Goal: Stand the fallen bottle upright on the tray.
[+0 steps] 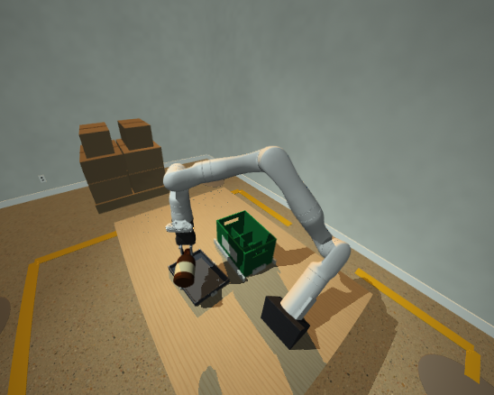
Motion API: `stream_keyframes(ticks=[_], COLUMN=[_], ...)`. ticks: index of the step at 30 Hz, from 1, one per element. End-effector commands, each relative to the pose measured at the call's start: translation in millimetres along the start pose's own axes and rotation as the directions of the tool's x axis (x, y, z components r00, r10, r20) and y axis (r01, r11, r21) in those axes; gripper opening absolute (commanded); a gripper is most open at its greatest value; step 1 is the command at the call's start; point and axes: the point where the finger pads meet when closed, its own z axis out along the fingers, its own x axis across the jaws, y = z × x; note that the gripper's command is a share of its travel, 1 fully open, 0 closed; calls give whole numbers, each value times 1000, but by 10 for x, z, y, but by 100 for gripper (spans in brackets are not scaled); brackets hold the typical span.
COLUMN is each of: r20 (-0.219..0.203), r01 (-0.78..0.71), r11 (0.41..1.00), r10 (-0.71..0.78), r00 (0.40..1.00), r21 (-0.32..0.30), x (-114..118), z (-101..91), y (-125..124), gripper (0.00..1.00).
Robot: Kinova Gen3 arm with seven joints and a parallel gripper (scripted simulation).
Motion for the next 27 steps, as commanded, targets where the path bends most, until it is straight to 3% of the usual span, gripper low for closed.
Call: stream_keyframes(ticks=[1,9,27], r20=[-4,-4,-4], r01=[-29,-103,-108], r11=[1000,995,994], r10=[29,103,108], r00=[1000,995,994], r21=[-2,-2,-2], x=[3,3,3], z=[-22,-23,-23], y=[-2,0,0], gripper=[0,0,0])
